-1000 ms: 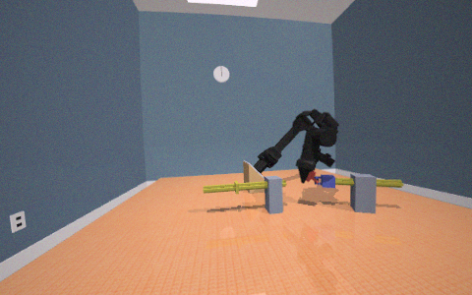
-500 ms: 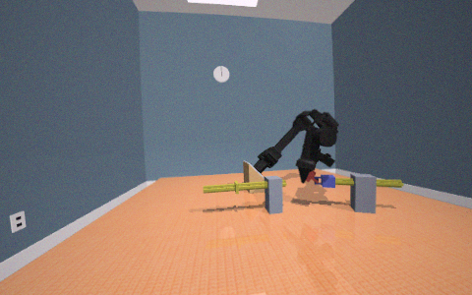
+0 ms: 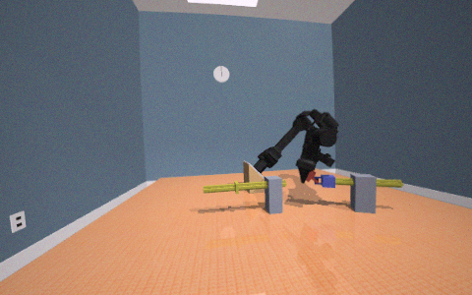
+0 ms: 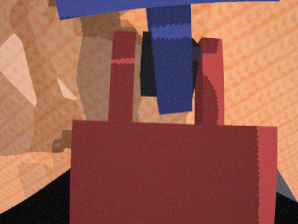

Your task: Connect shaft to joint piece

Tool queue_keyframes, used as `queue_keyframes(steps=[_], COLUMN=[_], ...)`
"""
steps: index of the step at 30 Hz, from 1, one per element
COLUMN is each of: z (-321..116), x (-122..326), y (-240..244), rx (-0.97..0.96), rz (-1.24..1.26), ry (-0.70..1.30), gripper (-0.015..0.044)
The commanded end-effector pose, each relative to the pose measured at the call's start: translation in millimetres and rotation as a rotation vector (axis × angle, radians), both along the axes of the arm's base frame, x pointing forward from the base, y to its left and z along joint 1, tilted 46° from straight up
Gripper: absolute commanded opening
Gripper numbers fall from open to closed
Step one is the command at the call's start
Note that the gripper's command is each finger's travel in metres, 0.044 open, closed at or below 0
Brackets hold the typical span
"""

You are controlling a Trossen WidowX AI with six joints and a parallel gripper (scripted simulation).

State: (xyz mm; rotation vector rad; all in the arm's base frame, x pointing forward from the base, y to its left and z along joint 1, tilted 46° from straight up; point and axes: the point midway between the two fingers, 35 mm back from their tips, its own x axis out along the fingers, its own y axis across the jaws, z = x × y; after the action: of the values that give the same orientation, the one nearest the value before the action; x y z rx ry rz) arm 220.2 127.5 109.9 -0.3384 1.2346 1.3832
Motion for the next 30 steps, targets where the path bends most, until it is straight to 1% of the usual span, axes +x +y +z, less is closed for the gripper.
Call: queue_keyframes(steps=[1,2,7,8,14,30], z=[0.0,0.0,0.0,0.0,-0.7,-13.8], x=[0.0,0.0,0.0,0.0,0.2,5.0], y=[0.0,0.0,0.0,0.0,0.1,1.4], rx=[0.000,0.000,0.000,0.000,0.012,0.232], rz=[0.000,0.000,0.000,0.000,0.003,0.060], ry=[0.000,0.000,0.000,0.000,-0.010,-0.185], gripper=[0.0147,0.0147,0.0016,0.0000,0.0000,0.0000])
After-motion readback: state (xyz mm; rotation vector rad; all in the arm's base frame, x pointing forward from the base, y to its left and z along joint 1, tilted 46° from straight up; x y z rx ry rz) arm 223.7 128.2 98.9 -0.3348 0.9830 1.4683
